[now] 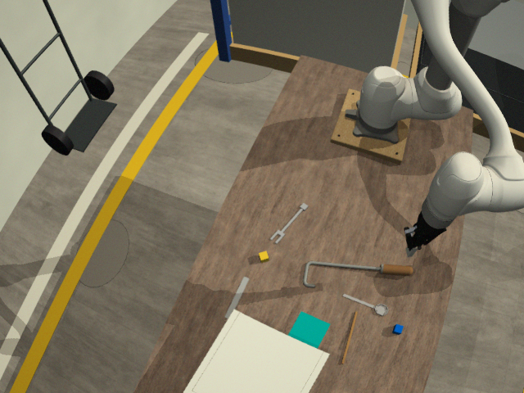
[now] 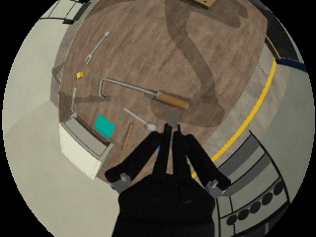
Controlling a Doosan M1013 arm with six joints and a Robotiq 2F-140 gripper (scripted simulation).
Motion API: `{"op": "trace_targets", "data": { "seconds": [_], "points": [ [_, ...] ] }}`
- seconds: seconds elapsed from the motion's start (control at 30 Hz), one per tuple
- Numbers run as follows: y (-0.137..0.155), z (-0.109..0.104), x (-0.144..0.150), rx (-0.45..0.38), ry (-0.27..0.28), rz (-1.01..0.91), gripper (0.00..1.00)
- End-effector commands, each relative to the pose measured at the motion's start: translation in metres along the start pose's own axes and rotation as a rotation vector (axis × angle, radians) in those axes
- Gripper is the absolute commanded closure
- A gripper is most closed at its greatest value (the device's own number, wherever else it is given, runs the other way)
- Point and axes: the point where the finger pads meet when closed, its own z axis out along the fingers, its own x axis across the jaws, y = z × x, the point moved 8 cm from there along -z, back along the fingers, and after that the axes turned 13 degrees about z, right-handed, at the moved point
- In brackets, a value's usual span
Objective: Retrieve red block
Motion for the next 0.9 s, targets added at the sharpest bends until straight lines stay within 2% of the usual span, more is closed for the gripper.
{"op": "trace_targets", "data": {
  "seconds": [0.0, 0.33, 0.4, 0.43, 0.47, 0.57, 0.87],
  "points": [
    [-0.0006, -0.0017, 0.0005, -0.006, 0.012, -0.279, 1.0],
    [-0.0007, -0.0016, 0.0017, -0.007, -0.002, -1.01, 1.0],
    [-0.0007, -0.0016, 0.0017, -0.007, -0.002, -1.01, 1.0],
    [-0.0006, -0.0016, 0.0011, -0.01, 0.005, -1.174, 1.0],
    [-0.0005, -0.0016, 0.0009, -0.012, 0.008, -1.242, 1.0],
    [-0.0005, -0.0016, 0.0008, -0.013, 0.009, -1.304, 1.0],
    [-0.0005, -0.0016, 0.0008, -0.013, 0.009, -1.308, 1.0]
  ]
}}
